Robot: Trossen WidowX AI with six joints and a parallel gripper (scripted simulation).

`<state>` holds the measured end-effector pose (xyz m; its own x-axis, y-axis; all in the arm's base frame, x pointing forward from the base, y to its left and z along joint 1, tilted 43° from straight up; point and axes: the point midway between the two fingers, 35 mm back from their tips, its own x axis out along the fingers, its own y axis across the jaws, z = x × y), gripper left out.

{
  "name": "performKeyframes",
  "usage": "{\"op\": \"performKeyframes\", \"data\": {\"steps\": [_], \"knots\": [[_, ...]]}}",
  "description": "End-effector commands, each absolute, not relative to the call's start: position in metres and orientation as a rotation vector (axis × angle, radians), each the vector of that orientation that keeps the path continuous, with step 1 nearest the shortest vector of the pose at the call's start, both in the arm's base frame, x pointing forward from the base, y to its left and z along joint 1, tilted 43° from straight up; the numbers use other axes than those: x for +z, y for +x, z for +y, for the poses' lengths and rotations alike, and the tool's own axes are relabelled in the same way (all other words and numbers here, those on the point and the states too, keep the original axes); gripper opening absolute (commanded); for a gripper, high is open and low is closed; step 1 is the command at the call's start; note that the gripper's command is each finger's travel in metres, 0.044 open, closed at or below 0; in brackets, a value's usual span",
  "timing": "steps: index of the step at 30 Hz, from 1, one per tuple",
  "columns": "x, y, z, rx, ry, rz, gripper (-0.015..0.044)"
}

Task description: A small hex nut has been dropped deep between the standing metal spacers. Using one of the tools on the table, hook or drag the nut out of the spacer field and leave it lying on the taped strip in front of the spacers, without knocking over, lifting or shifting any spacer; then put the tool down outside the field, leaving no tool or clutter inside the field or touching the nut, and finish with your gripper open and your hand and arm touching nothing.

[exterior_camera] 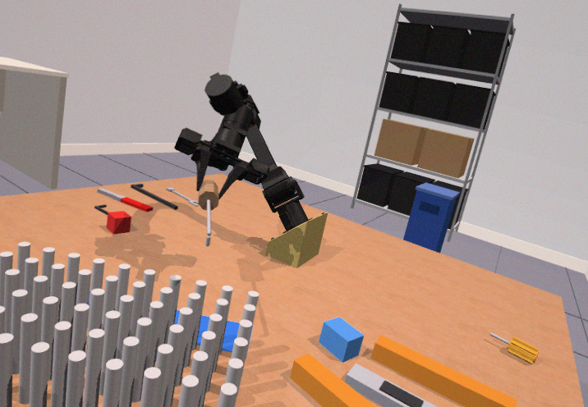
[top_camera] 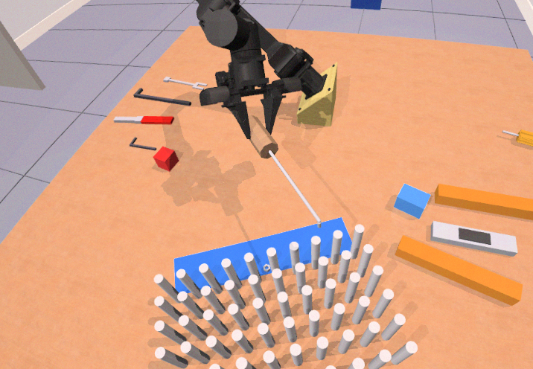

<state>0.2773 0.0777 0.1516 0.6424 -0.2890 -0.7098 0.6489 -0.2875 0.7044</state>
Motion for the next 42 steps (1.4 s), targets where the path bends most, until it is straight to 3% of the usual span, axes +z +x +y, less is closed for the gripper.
{"op": "performKeyframes", "data": {"steps": [1, 21, 42], "knots": [[0.145, 0.283, 0.099, -0.926, 1.608, 0.368, 0.0000], [0.087, 0.281, 0.207, -0.887, 1.442, 0.678, 0.0000], [0.003, 0.233, 0.304, -0.881, 1.234, 0.968, 0.0000]]}}
